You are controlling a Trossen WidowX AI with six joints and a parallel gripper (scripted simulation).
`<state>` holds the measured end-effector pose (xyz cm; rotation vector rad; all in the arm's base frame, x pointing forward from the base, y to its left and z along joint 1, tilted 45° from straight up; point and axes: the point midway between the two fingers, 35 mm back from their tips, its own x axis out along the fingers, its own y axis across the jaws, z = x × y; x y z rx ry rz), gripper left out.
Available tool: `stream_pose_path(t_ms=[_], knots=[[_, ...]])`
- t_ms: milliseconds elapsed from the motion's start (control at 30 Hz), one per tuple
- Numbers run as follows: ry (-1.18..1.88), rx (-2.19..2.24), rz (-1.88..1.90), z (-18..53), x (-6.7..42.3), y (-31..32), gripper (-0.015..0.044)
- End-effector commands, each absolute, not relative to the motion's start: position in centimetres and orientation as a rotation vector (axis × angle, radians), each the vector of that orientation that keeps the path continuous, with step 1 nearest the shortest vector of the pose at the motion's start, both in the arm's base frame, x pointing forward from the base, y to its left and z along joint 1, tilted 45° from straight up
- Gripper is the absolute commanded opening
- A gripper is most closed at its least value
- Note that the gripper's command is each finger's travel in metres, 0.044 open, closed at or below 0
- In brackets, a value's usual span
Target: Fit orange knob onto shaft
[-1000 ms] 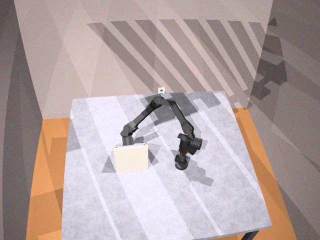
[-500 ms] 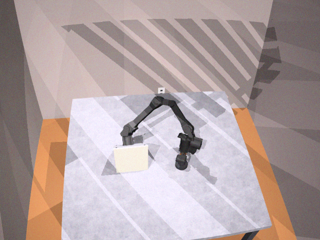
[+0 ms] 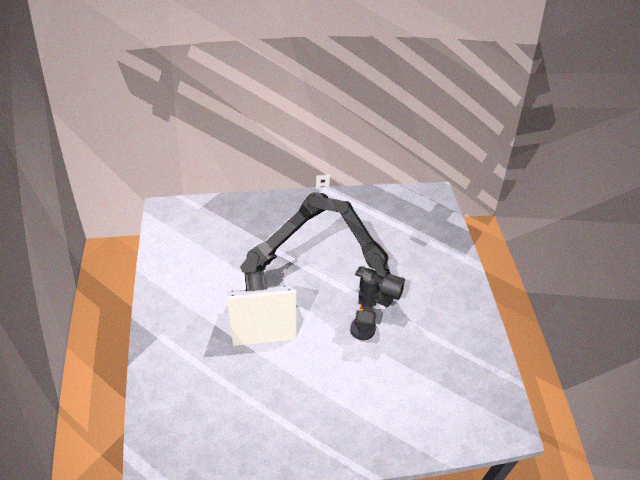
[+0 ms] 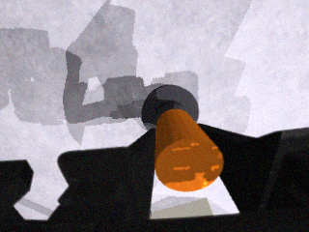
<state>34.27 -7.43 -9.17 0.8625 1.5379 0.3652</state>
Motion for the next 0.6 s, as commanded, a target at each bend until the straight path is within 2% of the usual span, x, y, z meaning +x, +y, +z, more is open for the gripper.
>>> stream_pose_path(t_ms=[0, 567], knots=[[1.534, 0.854, 0.372, -9.24, 34.36, -7.33, 0.0], [1.534, 0.854, 0.372, -9.34, 34.15, -7.22, 0.0]])
